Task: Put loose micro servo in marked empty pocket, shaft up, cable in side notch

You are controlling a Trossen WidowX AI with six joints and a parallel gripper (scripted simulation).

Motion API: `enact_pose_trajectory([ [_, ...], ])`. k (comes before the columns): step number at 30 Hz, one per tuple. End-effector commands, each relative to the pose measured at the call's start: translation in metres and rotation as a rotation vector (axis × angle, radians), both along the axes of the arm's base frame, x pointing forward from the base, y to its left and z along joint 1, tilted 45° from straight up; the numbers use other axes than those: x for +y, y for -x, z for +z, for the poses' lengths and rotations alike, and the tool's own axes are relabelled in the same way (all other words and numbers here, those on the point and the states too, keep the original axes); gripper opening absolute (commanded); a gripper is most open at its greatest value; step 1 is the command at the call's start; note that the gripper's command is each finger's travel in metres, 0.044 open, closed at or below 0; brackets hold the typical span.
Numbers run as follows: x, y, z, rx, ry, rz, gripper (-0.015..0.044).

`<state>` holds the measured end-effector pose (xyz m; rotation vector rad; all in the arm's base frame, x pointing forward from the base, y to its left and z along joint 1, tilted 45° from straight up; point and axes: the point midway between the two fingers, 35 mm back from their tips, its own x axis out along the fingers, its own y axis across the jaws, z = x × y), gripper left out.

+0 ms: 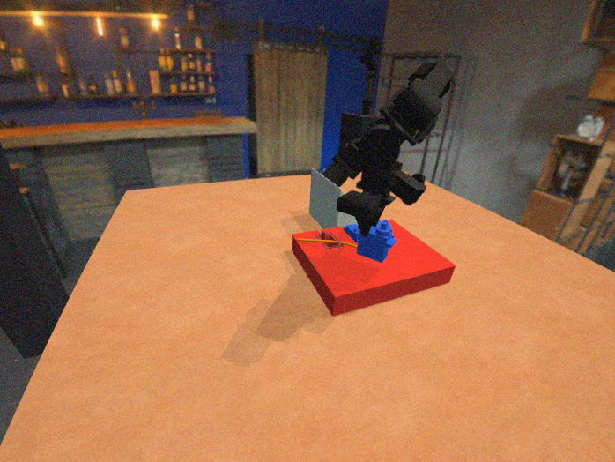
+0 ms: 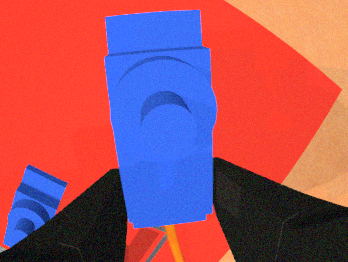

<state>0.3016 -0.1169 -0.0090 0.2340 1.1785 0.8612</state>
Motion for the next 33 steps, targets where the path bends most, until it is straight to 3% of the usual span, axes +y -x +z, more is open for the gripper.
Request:
enact_pose_trajectory([
  [1, -0.002, 0.001, 0.003, -0.007, 0.007, 0.002, 0.0000],
  [24, -0.022, 0.018, -0.019, -0.002, 0.008, -0.002, 0.0000],
  [33, -0.022, 0.018, -0.019, 0.161, -0.020, -0.171, 0.0000],
])
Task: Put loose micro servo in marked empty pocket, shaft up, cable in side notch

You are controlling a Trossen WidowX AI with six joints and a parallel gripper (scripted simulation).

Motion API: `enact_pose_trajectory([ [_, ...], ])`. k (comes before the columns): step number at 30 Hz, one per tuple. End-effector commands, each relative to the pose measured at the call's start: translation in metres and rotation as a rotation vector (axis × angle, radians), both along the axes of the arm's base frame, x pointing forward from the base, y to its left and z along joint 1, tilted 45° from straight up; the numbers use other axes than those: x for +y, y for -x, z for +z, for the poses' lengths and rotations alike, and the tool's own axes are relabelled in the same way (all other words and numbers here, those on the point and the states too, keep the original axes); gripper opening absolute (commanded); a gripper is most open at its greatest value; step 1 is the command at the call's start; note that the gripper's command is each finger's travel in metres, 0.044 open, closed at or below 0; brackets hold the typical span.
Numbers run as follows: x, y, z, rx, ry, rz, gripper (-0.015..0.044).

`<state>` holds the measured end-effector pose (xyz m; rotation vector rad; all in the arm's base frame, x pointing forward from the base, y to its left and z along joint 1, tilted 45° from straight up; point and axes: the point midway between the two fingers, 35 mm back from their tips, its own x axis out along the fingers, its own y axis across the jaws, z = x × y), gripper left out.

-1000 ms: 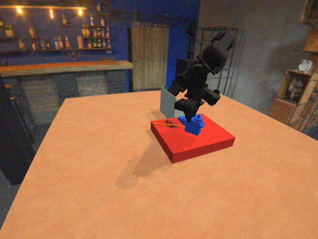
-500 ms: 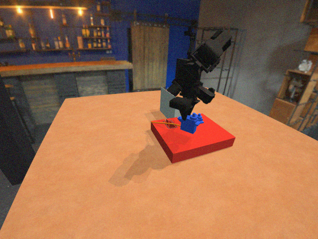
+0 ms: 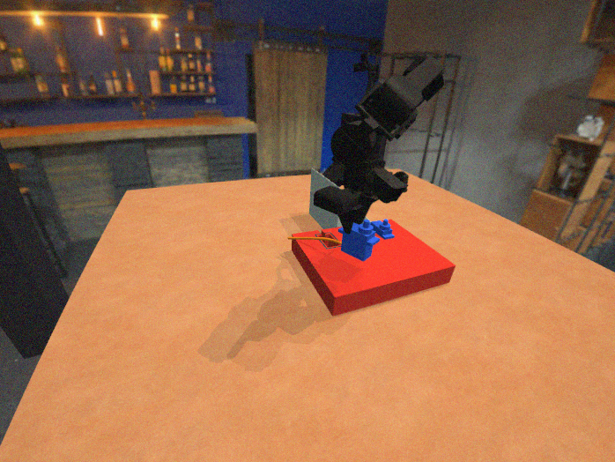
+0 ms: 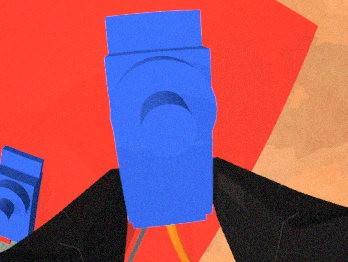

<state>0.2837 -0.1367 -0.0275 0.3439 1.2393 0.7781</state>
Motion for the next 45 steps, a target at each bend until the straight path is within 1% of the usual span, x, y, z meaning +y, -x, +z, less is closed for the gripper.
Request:
enact_pose_trajectory([
  [1, -0.002, 0.000, 0.000, 0.090, -0.011, -0.096, 0.0000],
  [10, -0.002, 0.000, 0.000, 0.292, -0.045, -0.305, 0.0000],
  [20, -0.002, 0.004, 0.000, 0.307, -0.048, -0.321, 0.0000],
  [30, 0.004, 0.044, -0.002, 0.309, -0.047, -0.321, 0.0000],
  [42, 0.013, 0.102, -0.003, 0.312, -0.047, -0.321, 0.0000],
  [45, 0.014, 0.109, -0.003, 0.313, -0.047, -0.321, 0.0000],
])
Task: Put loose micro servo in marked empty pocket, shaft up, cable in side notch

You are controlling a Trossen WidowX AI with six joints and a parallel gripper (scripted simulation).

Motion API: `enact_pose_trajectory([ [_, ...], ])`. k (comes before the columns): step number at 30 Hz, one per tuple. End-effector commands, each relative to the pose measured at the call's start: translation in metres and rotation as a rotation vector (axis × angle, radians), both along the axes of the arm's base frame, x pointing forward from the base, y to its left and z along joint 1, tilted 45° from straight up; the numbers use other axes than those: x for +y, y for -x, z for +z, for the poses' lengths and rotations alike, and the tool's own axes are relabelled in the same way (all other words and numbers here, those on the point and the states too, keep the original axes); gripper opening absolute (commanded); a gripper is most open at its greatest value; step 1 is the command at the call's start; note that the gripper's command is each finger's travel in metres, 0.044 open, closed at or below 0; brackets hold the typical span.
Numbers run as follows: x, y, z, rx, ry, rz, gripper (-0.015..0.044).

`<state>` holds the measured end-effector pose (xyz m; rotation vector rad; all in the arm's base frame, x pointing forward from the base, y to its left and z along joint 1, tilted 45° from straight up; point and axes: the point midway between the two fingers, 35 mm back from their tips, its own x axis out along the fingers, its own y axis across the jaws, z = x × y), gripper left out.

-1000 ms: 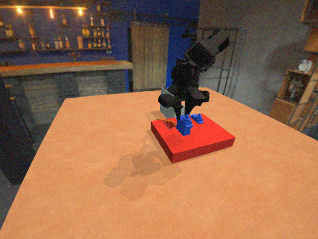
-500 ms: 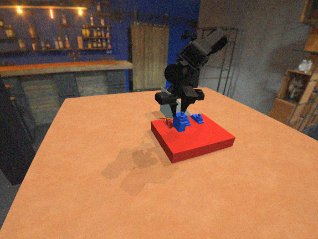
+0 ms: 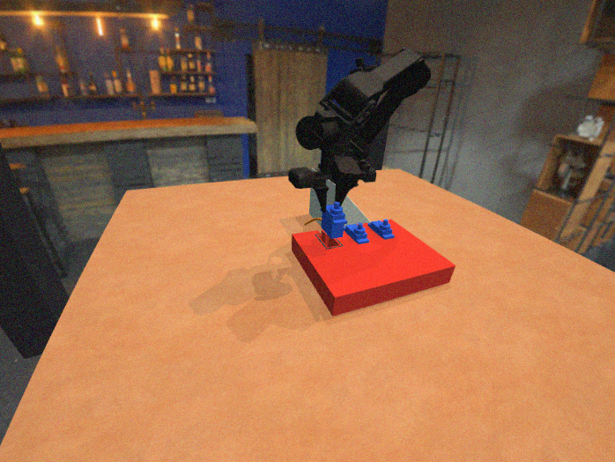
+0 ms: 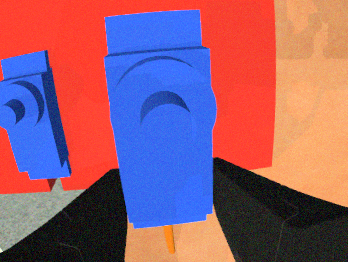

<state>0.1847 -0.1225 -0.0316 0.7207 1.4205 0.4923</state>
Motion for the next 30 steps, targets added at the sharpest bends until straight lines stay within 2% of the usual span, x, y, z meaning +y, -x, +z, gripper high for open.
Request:
enact_pose_trajectory([
  [1, 0.000, 0.010, 0.001, -0.011, 0.013, 0.003, 0.0000],
  [30, 0.014, 0.007, -0.014, -0.012, 0.013, 0.003, 0.0000],
])
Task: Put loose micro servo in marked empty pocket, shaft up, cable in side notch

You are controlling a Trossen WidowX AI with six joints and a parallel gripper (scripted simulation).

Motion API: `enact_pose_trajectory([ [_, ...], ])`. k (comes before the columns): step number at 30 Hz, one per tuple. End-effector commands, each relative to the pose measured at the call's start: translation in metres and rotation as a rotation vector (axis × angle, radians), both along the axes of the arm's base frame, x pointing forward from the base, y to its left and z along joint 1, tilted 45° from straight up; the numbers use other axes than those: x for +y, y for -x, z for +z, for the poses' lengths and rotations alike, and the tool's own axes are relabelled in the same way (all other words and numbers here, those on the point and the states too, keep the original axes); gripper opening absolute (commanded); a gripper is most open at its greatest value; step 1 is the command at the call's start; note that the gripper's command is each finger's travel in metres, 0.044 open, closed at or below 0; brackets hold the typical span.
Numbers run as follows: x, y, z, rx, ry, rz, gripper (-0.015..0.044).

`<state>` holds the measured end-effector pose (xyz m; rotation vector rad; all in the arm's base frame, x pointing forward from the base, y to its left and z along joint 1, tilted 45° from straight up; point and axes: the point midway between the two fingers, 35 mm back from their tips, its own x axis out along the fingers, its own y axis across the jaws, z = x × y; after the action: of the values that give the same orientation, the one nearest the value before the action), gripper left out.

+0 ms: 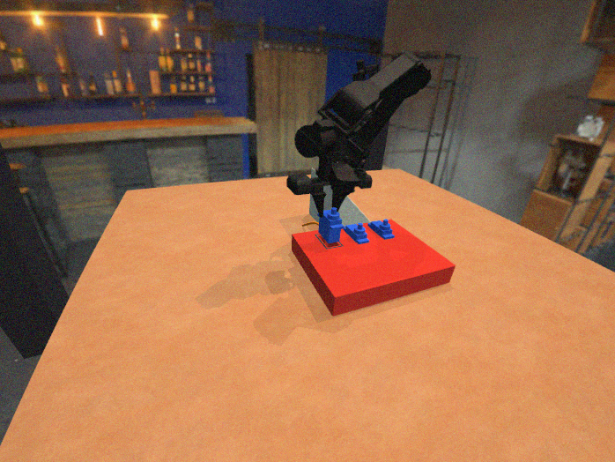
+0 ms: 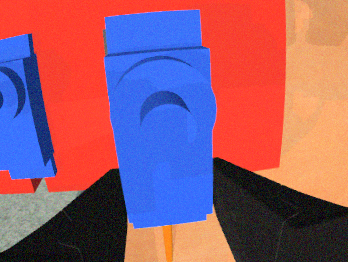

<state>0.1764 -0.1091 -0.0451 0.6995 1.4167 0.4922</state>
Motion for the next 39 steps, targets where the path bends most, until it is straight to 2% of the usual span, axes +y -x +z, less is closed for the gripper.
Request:
enact_pose_trajectory([
  [1, 0.001, -0.001, -0.001, -0.001, -0.002, -0.007, 0.0000],
  [39, 0.024, -0.005, -0.025, -0.002, -0.003, -0.007, 0.0000],
])
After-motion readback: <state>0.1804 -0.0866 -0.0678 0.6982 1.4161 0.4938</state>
